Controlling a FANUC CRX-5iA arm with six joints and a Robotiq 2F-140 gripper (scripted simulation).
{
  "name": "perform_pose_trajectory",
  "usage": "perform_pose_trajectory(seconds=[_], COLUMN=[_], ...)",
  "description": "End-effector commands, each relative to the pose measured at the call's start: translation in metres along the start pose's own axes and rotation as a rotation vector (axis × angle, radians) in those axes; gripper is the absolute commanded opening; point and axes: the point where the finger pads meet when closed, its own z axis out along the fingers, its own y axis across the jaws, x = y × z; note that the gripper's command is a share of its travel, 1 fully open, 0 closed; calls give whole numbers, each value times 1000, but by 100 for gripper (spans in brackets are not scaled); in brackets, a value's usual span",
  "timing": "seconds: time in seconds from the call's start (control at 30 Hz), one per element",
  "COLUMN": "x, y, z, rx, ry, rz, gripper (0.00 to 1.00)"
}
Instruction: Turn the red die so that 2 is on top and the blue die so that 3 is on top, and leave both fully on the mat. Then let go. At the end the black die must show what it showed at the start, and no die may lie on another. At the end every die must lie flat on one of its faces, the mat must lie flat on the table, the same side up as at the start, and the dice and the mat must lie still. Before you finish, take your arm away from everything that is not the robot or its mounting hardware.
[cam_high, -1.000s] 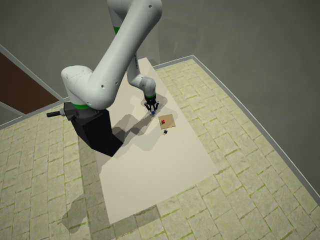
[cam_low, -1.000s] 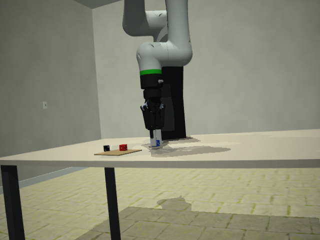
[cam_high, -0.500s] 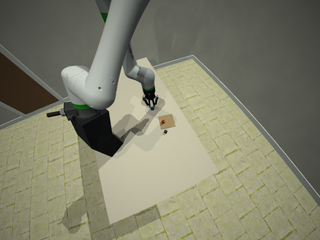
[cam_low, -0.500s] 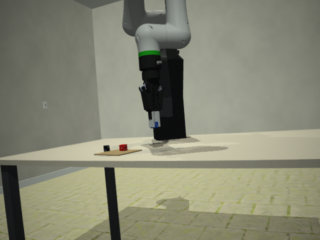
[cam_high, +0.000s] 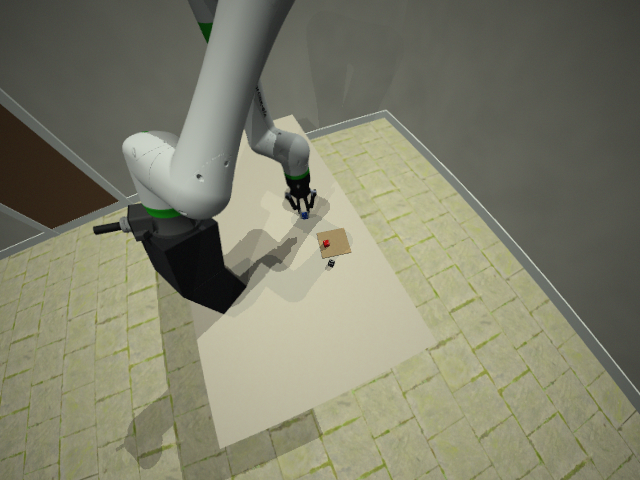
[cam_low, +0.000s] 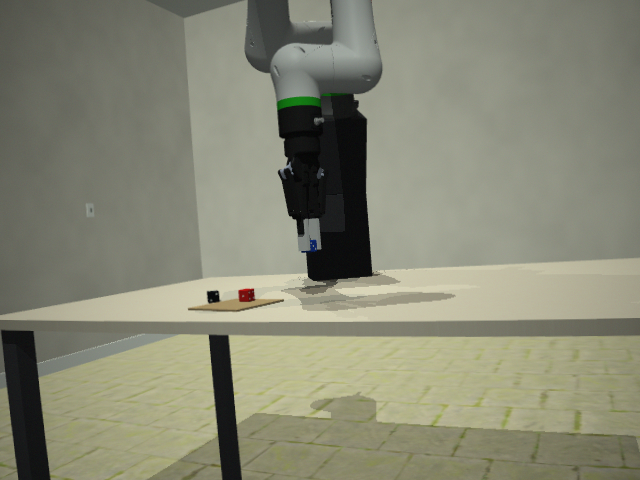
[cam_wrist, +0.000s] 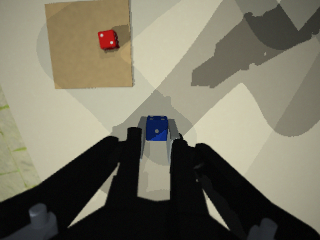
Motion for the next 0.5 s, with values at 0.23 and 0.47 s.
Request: perform_pose_trajectory(seconds=[0.23,0.47], x=[-5,-1], y=[-2,-8], z=[9,11], rx=[-2,11], ry=[-4,-91], rz=[-22,-25], gripper=[13,13])
